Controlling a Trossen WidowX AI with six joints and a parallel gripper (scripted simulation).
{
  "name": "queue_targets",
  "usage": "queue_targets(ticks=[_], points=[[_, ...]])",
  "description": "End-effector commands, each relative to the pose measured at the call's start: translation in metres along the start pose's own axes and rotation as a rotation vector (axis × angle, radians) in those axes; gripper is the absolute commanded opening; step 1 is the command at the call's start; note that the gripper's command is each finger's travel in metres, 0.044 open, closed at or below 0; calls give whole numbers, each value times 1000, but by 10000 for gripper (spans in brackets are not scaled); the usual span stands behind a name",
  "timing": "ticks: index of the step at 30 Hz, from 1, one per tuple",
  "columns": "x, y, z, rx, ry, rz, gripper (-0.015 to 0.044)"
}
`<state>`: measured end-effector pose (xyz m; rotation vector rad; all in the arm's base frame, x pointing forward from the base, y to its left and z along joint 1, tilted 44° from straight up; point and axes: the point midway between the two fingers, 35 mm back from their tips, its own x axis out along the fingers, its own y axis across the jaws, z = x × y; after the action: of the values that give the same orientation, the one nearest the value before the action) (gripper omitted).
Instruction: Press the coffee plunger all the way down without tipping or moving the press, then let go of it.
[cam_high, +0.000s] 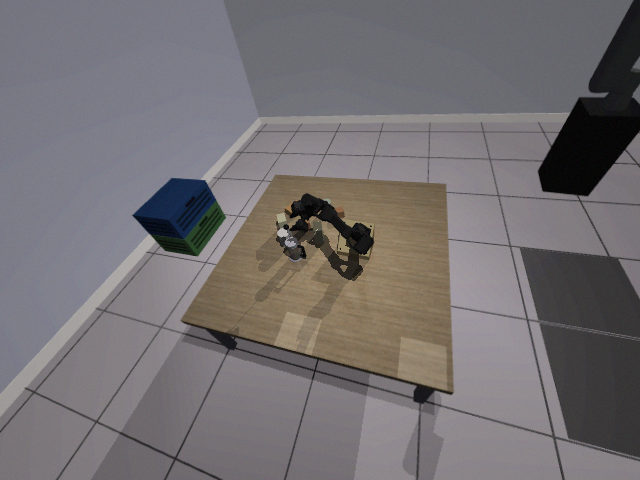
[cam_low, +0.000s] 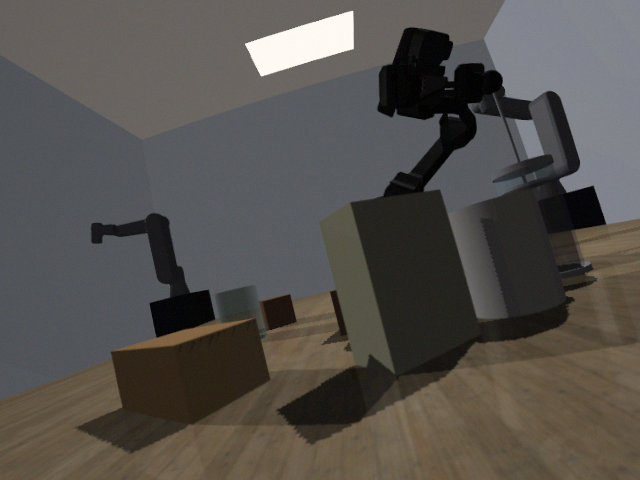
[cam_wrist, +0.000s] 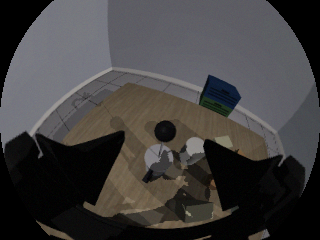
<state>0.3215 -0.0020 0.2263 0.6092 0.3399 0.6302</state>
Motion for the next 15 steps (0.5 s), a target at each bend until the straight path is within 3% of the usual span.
queue_targets(ticks=[1, 15], points=[[6, -1, 0, 4, -1, -4, 440], [28, -1, 0, 3, -3, -3, 440]])
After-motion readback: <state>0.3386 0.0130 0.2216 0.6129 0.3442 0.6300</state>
